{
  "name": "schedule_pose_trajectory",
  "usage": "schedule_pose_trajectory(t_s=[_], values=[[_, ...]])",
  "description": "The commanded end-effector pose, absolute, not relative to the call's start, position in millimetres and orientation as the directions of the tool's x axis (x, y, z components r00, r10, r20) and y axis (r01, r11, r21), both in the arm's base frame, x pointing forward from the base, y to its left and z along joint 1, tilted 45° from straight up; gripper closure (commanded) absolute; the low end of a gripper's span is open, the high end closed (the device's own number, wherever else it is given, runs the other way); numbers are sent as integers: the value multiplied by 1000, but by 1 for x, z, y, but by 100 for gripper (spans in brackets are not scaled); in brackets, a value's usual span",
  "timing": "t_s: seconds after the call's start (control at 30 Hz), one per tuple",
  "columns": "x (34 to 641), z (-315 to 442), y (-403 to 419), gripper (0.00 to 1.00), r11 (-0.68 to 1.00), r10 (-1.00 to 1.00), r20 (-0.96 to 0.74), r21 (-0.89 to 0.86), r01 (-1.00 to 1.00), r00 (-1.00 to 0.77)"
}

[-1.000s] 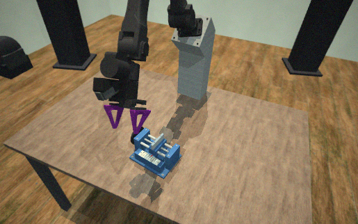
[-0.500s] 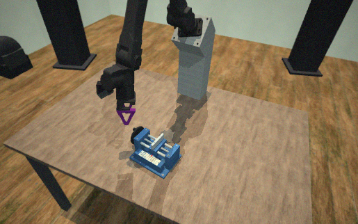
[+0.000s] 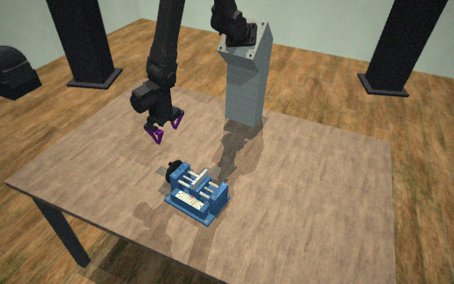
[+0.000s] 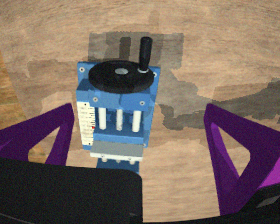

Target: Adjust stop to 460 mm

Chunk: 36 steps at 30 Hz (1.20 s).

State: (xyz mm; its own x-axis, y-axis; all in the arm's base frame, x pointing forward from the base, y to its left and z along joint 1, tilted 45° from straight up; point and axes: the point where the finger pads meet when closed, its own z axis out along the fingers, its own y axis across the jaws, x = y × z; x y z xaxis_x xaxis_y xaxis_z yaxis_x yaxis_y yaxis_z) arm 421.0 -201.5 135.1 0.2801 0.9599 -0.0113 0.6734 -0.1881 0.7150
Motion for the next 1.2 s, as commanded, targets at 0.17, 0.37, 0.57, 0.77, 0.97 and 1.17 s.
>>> schedule_pose_trajectory(t_s=[0.17, 0.37, 0.57, 0.77, 0.97, 1.17], values=[[415, 130, -207, 0, -286, 935, 54, 701, 654, 352], [416, 131, -206, 0, -285, 935, 53, 701, 653, 351], [416, 131, -206, 0, -280, 936, 50, 702, 655, 347], [443, 150, -190, 47, -273, 940, 50, 704, 655, 339], [482, 181, -165, 47, -272, 940, 50, 708, 652, 338], [516, 208, -143, 47, -272, 940, 51, 710, 649, 338]])
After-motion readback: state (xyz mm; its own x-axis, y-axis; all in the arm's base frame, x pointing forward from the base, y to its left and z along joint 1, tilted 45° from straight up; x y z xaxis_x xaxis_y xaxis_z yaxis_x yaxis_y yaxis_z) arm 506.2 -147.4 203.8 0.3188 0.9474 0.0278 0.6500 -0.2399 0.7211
